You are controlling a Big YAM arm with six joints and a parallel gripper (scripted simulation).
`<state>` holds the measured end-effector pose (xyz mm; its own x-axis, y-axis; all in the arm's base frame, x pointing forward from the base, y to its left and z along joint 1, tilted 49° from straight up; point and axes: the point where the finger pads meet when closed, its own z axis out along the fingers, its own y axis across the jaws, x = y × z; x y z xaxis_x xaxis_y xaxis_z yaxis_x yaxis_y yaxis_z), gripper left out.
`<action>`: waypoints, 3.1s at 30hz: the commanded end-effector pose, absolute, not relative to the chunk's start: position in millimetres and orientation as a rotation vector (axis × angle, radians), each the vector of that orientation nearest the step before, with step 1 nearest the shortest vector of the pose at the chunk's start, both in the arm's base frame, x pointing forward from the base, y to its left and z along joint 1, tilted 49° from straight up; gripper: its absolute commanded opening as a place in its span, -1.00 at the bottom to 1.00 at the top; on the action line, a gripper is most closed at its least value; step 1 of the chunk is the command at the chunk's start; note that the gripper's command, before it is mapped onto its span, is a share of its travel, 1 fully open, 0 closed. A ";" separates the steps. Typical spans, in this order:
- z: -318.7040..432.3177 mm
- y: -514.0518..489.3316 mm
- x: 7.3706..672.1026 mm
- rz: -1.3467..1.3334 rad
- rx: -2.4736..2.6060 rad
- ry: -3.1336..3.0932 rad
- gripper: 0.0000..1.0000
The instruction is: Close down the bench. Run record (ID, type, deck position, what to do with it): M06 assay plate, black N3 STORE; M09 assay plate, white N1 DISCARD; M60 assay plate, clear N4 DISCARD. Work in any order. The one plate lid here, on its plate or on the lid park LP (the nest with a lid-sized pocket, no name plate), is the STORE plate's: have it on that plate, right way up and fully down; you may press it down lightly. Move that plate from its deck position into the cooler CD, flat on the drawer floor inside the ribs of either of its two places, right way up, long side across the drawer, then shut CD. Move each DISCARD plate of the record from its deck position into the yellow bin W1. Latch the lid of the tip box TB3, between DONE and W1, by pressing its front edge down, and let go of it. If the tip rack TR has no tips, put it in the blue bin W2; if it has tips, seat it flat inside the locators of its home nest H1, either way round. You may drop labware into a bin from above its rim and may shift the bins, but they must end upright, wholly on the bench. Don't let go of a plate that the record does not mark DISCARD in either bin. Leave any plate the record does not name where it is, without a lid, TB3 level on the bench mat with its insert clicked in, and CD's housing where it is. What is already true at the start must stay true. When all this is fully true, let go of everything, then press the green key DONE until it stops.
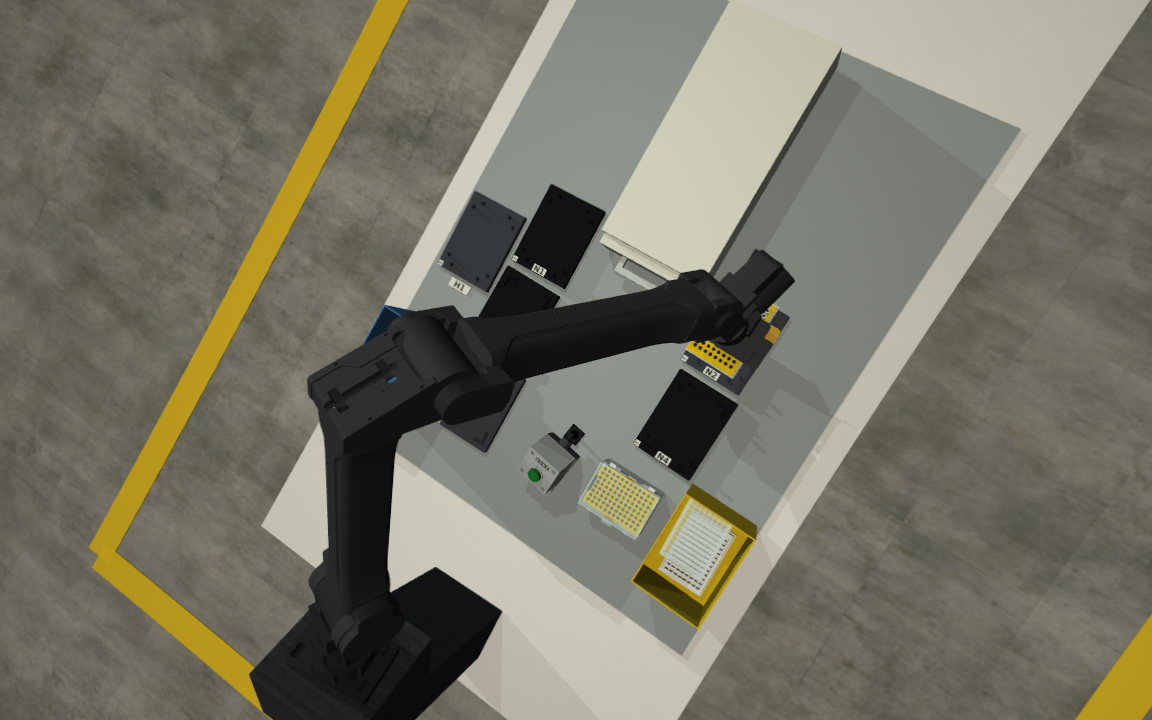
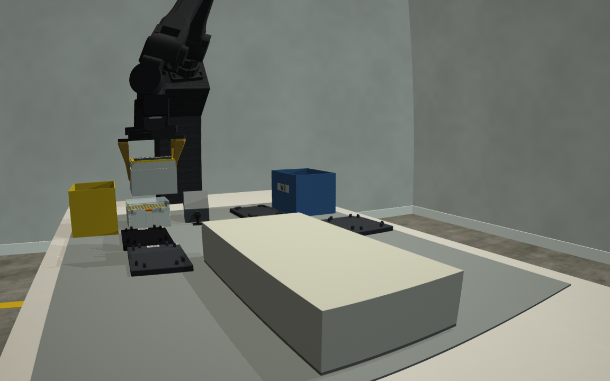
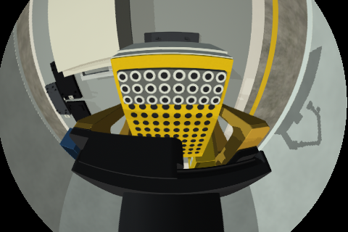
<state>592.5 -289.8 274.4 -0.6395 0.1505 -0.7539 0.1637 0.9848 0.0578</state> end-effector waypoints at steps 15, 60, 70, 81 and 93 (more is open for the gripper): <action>297.2 -271.3 591.9 -0.073 0.117 2.242 -1.00; 267.6 -170.4 601.7 -0.041 0.152 2.269 -1.00; 280.8 -142.1 597.2 -0.045 0.149 2.244 -1.00; 282.2 -118.0 597.2 -0.044 0.149 2.238 -1.00; 276.3 -92.7 605.1 -0.040 0.151 2.243 -1.00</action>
<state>598.8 -97.4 254.0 -0.6613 0.0846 -0.7453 0.1129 0.9935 0.0126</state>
